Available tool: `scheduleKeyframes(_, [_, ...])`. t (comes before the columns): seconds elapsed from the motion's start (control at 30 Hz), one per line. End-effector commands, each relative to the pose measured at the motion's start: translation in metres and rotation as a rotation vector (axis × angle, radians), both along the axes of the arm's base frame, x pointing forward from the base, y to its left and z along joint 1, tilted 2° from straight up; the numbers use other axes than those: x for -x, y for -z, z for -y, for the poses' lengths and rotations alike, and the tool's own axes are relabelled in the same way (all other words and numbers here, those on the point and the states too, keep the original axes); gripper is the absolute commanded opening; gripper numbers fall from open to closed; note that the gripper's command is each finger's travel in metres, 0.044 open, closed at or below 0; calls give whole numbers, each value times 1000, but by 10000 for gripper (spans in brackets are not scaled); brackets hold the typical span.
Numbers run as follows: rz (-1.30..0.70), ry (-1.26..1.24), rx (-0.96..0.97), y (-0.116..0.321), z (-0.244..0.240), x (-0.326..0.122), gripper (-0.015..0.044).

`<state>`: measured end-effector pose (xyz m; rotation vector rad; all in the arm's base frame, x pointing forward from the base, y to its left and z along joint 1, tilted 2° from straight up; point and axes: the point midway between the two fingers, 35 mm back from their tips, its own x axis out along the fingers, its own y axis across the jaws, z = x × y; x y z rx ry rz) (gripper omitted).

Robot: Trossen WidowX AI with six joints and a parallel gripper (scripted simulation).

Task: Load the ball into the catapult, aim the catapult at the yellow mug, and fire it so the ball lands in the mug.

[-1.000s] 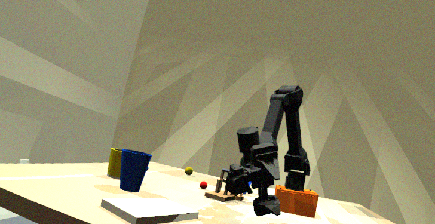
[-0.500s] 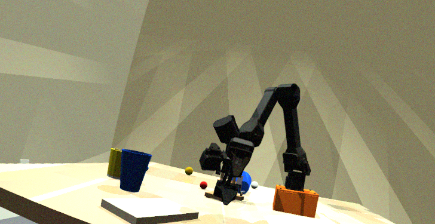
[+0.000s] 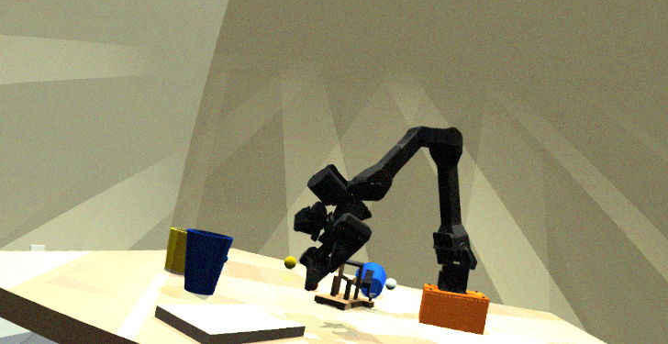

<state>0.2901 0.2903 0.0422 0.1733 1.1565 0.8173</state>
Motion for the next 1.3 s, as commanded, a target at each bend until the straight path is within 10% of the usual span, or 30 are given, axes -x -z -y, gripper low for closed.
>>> scheduleKeyframes(0.0, [71,-39,104,-3,28,-9,440])
scheduleKeyframes(1.27, [152,-706,772,-44,246,22,440])
